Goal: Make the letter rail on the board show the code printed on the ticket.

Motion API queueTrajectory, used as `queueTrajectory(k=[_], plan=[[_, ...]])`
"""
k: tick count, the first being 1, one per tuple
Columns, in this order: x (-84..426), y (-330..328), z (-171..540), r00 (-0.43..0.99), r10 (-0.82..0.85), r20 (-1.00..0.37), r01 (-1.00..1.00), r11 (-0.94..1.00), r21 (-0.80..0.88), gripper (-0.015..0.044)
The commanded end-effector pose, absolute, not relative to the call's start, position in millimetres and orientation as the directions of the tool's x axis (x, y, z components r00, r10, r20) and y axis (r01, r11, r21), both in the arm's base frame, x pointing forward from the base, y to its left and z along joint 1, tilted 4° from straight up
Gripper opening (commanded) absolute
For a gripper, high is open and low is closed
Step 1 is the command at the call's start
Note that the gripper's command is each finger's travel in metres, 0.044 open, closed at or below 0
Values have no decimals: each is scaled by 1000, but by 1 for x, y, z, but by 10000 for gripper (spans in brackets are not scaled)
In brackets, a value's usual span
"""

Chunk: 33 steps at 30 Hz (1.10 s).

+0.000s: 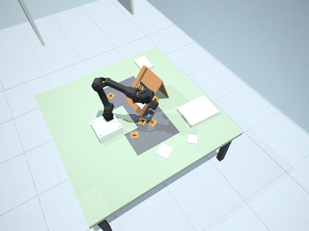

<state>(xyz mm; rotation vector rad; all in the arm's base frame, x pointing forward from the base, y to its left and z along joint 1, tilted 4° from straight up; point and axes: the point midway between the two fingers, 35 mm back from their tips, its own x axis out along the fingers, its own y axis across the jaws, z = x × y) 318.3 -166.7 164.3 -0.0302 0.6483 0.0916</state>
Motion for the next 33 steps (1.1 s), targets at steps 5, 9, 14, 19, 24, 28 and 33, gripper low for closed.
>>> queueTrajectory(k=[5, 9, 14, 19, 24, 28, 33], plan=[[301, -194, 151, 796, 68, -601, -57, 998, 38, 0], [309, -194, 146, 796, 68, -601, -57, 998, 38, 0], [334, -191, 128, 797, 68, -599, -57, 998, 38, 0], [341, -190, 122, 798, 68, -598, -57, 998, 38, 0], [341, -190, 123, 798, 68, -598, -57, 998, 38, 0], [341, -190, 123, 798, 68, -598, -57, 998, 38, 0], [341, -189, 123, 798, 69, -598, -57, 998, 38, 0]])
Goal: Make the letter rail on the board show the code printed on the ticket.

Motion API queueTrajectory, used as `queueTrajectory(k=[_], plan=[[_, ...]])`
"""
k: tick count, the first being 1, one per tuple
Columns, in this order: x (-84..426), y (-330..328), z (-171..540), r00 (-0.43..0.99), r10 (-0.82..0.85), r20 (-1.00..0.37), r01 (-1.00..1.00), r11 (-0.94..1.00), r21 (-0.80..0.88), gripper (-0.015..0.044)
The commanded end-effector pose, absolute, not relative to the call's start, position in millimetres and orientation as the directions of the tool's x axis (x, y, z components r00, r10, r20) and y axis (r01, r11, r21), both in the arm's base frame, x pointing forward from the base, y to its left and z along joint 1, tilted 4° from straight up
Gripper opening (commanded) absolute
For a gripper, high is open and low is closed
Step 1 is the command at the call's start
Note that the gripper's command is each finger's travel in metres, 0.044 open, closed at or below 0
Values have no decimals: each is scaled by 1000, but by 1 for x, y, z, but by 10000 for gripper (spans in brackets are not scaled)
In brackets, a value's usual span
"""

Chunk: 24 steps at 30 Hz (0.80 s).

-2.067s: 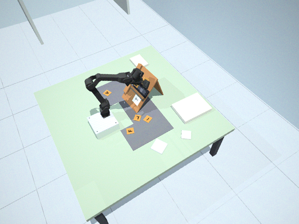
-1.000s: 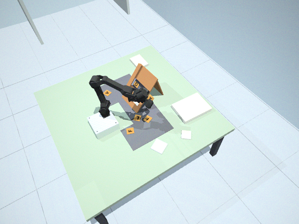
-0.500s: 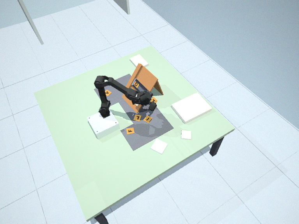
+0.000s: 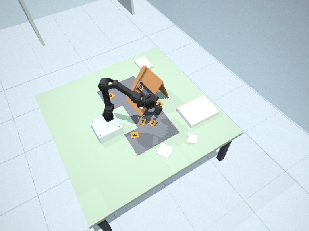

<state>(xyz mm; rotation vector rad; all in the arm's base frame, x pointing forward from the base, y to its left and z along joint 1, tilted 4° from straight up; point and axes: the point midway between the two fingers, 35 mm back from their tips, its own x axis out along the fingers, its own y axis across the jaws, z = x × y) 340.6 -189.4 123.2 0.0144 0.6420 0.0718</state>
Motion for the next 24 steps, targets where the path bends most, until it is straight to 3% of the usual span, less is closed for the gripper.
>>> queueTrajectory(k=[1, 24], plan=[[340, -189, 123, 798, 69, -598, -57, 998, 38, 0], [339, -176, 125, 798, 69, -598, -57, 998, 39, 0]])
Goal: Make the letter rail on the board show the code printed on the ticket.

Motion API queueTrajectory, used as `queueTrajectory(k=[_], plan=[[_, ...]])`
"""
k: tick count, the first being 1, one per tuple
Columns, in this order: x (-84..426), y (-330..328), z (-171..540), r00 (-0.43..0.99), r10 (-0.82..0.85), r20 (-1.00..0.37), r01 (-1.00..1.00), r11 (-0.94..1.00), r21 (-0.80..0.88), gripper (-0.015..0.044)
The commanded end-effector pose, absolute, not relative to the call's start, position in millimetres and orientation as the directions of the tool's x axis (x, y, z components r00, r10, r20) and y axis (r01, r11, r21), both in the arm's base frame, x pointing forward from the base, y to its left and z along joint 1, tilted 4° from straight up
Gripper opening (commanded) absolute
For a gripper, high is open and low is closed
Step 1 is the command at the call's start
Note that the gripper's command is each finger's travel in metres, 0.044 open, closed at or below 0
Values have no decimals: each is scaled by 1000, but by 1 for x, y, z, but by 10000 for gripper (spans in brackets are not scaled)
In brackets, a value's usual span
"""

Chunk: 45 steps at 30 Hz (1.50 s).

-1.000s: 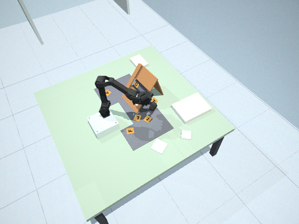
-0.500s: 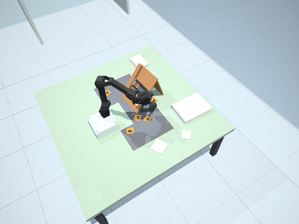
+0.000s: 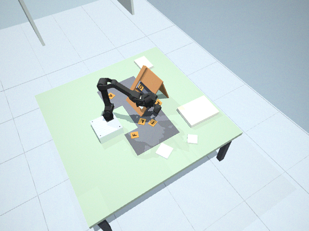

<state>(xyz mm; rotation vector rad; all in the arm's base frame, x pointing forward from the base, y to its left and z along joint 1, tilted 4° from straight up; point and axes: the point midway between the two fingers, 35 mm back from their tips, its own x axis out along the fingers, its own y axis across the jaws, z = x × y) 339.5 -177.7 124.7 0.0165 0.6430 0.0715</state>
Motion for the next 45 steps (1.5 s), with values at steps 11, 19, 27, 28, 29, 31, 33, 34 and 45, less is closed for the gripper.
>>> queueTrajectory(k=[11, 19, 27, 28, 29, 31, 33, 34, 45], plan=[[339, -170, 125, 798, 69, -598, -57, 998, 40, 0], [339, -166, 124, 798, 70, -598, -57, 998, 40, 0], [338, -162, 125, 798, 70, -598, -57, 998, 40, 0], [338, -161, 125, 798, 70, -598, -57, 998, 41, 0], [338, -161, 125, 798, 70, -598, -57, 998, 41, 0], [338, -160, 125, 798, 70, -598, -57, 998, 41, 0], [338, -159, 125, 798, 70, -598, -57, 998, 41, 0], [338, -158, 125, 798, 70, -598, -57, 998, 41, 0], [338, -153, 125, 798, 70, -598, -57, 998, 41, 0]])
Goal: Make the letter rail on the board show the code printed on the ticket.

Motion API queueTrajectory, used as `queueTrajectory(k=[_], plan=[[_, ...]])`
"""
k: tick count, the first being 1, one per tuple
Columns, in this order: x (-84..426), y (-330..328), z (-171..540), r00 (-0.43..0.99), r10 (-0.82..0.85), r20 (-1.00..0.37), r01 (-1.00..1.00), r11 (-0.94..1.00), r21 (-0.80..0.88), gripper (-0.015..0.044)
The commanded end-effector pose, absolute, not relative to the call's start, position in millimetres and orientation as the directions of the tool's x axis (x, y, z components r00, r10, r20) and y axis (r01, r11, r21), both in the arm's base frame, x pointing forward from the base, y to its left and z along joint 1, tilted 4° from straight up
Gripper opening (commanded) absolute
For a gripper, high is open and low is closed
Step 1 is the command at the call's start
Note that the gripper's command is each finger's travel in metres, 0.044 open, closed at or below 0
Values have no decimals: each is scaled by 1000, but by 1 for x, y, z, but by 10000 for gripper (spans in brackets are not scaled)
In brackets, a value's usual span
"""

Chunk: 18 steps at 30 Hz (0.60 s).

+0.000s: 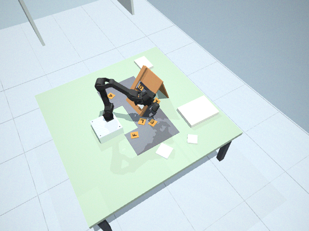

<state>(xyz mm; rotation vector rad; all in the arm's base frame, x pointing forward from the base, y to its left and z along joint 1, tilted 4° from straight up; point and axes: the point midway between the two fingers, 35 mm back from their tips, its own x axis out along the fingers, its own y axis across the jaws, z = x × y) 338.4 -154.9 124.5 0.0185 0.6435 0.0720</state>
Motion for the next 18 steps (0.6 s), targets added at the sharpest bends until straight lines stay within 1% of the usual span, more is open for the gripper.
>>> queueTrajectory(k=[1, 18], plan=[[338, -152, 125, 798, 70, -598, -57, 998, 41, 0], [338, -144, 125, 798, 71, -598, -57, 998, 42, 0]])
